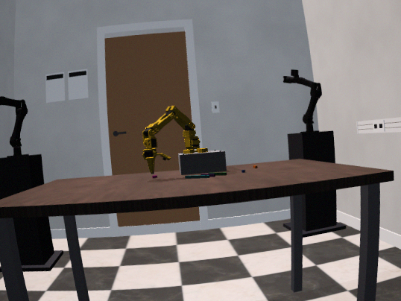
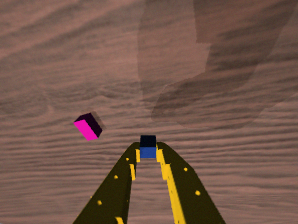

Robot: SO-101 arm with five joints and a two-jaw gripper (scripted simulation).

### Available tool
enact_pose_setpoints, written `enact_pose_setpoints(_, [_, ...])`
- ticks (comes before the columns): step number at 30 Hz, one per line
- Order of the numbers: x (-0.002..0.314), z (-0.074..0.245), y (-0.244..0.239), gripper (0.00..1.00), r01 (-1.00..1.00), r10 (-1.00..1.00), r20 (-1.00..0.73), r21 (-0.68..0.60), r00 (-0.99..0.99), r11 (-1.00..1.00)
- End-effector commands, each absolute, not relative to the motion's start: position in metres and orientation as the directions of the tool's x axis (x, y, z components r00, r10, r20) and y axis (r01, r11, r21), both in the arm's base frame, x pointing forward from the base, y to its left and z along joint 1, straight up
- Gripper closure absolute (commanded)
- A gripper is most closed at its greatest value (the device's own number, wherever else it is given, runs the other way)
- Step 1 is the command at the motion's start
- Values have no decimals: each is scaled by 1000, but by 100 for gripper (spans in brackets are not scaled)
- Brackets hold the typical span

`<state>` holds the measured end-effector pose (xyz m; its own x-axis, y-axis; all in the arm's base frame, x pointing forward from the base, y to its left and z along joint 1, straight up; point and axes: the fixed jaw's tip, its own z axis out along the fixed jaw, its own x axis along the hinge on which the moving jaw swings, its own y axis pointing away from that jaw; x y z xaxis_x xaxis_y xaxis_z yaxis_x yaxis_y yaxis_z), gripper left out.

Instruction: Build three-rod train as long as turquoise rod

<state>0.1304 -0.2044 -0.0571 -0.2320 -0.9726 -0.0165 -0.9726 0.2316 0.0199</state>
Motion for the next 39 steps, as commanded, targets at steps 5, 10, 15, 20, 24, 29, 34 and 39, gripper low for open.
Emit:
enact_pose_setpoints(5, [128,-68,-205,100,-972,-972,-21,23,-234,233])
enact_pose_setpoints(10, [128,-73,-205,100,-972,-972,-21,23,-234,233])
enact_pose_setpoints(15, [128,-75,-205,100,-972,-972,-21,23,-234,233])
enact_pose_setpoints(20, [128,-75,-205,100,-972,-972,-21,23,-234,233])
enact_pose_setpoints(24, [130,-76,-208,100,-972,-972,-5,6,-234,234])
enact_pose_setpoints(29, [130,-76,-208,100,-972,-972,-5,6,-234,234])
enact_pose_setpoints(34, [130,-76,-208,100,-972,-972,-5,6,-234,234])
enact_pose_setpoints(39, [130,-76,-208,100,-972,-972,-5,6,-234,234])
